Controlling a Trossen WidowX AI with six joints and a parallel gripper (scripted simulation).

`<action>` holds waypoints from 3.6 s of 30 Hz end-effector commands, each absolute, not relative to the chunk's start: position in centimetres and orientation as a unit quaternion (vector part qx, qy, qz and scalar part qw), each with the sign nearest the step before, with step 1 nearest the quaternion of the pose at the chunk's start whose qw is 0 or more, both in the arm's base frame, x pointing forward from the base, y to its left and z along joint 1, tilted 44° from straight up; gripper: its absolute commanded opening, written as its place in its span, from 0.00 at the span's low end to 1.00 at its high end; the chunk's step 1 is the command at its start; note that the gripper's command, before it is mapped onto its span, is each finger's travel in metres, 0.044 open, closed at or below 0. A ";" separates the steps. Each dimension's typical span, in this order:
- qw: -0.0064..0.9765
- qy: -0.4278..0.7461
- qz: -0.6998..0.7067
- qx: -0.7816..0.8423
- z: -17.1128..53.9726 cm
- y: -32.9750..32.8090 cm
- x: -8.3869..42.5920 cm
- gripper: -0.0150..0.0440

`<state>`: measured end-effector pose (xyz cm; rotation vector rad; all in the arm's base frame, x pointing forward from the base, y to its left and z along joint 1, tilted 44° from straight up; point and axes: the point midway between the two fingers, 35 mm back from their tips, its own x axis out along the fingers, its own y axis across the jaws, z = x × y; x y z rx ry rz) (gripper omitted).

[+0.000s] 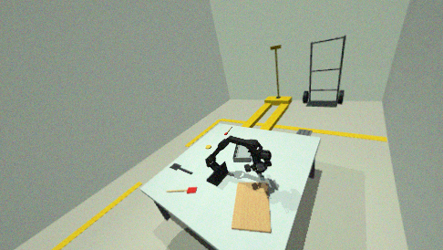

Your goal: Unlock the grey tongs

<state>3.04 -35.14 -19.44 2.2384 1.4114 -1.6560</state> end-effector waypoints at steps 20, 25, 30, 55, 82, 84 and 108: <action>-0.118 0.383 -0.601 0.692 -20.6 -32.2 -12.2 0.00; -0.113 0.386 -0.608 0.684 -20.6 -32.3 -12.2 0.00; -0.087 0.400 -0.640 0.650 -20.6 -32.8 -12.3 0.00; 0.042 0.418 -0.800 0.429 -18.2 -36.2 -11.5 0.00; 0.113 0.376 -0.884 0.254 -13.5 -37.2 -9.5 0.00; 0.113 0.376 -0.884 0.254 -13.5 -37.2 -9.5 0.00; 0.113 0.376 -0.884 0.254 -13.5 -37.2 -9.5 0.00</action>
